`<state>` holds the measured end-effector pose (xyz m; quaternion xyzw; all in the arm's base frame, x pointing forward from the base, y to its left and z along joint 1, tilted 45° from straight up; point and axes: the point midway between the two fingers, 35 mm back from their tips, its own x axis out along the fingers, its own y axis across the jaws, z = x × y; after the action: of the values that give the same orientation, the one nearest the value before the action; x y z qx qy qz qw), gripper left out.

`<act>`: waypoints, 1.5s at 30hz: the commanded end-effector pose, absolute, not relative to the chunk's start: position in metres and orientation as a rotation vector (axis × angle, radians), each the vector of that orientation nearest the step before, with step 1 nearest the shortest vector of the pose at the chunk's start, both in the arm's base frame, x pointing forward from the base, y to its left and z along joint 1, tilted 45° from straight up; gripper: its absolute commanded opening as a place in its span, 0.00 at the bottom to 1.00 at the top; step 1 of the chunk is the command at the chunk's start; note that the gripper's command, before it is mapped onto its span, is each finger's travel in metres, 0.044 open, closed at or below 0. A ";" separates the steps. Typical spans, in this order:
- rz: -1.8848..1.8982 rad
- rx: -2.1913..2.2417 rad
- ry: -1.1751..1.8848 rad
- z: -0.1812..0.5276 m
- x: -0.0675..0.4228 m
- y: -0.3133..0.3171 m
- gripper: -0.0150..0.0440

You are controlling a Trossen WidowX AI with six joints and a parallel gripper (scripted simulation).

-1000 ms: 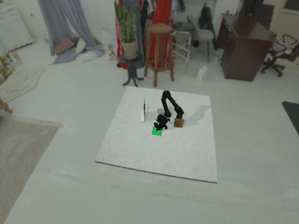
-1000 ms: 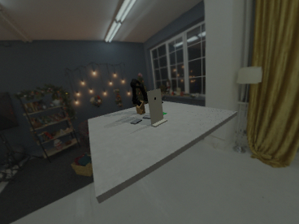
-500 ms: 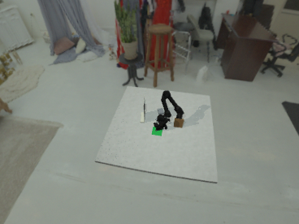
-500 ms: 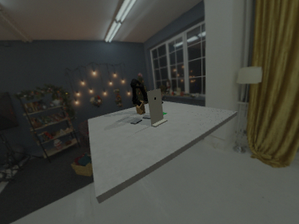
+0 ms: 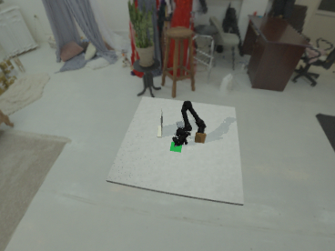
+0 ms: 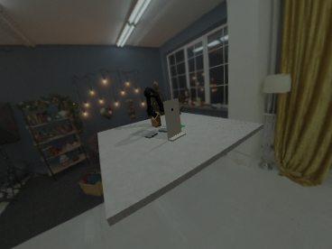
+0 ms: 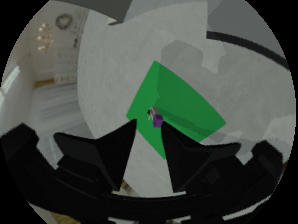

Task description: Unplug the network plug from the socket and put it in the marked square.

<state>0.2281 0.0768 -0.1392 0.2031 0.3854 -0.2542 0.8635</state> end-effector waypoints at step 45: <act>-0.536 0.424 0.816 -0.108 0.212 0.103 0.52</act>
<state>0.2089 0.0971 -0.1106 0.1963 0.3933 -0.2571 0.8606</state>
